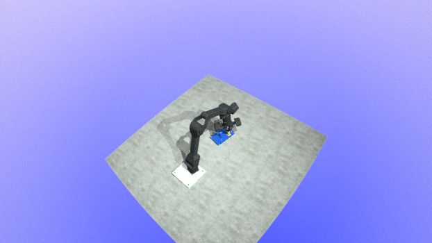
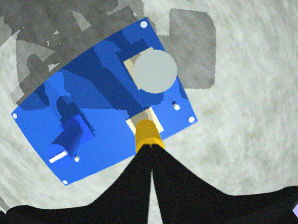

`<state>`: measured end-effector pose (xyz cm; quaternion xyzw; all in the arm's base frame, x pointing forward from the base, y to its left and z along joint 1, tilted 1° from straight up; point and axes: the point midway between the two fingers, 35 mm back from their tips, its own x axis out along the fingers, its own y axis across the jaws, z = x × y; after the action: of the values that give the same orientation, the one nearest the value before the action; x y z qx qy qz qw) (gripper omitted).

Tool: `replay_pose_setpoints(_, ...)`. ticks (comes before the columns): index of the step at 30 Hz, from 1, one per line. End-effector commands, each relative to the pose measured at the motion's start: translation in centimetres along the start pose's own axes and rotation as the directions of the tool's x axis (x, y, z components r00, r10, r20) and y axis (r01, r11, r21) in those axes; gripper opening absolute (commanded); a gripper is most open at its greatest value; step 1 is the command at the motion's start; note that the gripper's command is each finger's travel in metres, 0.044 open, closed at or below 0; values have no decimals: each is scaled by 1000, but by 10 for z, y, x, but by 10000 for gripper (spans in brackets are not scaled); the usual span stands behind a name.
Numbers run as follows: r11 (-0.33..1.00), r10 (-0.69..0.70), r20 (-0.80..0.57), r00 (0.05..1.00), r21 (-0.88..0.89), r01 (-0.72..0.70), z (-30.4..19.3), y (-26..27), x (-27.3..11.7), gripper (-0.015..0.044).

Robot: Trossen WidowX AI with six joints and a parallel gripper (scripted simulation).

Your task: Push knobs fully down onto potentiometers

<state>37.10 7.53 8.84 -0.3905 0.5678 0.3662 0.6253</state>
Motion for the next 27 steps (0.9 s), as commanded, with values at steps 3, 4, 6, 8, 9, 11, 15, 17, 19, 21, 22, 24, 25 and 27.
replay_pose_setpoints(3, 1000, 22, -19, 1000, -3, -22, 1, -2, 26, 0)
replay_pose_setpoints(4, 1000, 22, -19, 1000, -3, -22, 1, -2, 26, 0)
replay_pose_setpoints(6, 1000, 22, -19, 1000, -3, -22, 1, -2, 26, 0)
replay_pose_setpoints(8, 1000, 22, -19, 1000, -3, -22, 1, -2, 26, 0)
replay_pose_setpoints(9, 1000, 22, -19, 1000, -3, -22, 1, -2, 26, 0)
replay_pose_setpoints(11, 1000, 22, -19, 1000, -3, -22, 1, -2, 26, 0)
replay_pose_setpoints(15, 1000, 22, -19, 1000, -3, -22, 1, -2, 26, 0)
replay_pose_setpoints(17, 1000, 22, -19, 1000, -3, -22, 1, -2, 26, 0)
replay_pose_setpoints(19, 1000, 22, -19, 1000, -3, -22, 1, -2, 26, 0)
replay_pose_setpoints(21, 1000, 22, -19, 1000, -3, -22, 1, -2, 25, 0)
replay_pose_setpoints(22, 1000, 22, -19, 1000, -3, -22, 1, -2, 24, 0)
replay_pose_setpoints(24, 1000, 22, -19, 1000, -3, -22, 2, -2, 21, 0)
replay_pose_setpoints(25, 1000, 22, -19, 1000, -3, -22, 2, -3, 20, 0)
replay_pose_setpoints(27, 1000, 22, -19, 1000, -3, -22, 2, -3, 16, 0)
